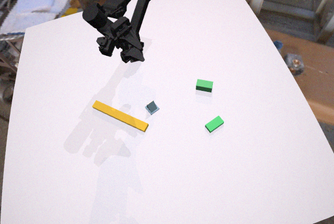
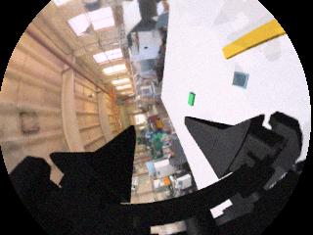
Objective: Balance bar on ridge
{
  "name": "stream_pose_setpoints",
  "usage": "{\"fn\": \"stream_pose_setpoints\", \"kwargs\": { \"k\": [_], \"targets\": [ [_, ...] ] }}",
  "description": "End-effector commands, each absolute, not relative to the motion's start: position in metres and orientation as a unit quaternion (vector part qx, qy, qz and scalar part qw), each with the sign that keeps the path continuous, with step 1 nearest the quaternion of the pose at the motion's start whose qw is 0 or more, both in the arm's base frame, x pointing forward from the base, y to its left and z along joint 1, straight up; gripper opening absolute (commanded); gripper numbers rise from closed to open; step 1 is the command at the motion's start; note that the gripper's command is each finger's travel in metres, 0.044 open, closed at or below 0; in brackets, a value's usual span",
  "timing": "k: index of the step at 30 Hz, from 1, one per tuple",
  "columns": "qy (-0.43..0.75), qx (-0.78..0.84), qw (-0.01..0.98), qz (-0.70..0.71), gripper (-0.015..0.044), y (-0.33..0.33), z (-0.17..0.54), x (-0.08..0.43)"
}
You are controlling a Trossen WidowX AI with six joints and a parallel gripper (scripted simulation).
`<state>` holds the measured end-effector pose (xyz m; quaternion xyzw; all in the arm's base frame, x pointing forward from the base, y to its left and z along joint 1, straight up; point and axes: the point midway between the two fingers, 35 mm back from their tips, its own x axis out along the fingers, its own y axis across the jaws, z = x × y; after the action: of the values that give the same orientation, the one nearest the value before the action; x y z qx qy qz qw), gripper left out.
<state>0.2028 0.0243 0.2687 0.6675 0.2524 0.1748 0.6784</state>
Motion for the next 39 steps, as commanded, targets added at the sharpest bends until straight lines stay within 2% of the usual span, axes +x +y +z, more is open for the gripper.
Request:
{"fn": "stream_pose_setpoints", "kwargs": {
  "k": [1,22,39],
  "targets": [
    [0.248,0.643,0.708,0.154,0.0315,0.014,0.265,0.213],
    [0.28,0.457,0.842,0.069,0.0315,-0.03,0.24,0.252],
    [0.37,0.254,0.893,0.04,0.0315,-0.063,0.208,0.271]
  ]
}}
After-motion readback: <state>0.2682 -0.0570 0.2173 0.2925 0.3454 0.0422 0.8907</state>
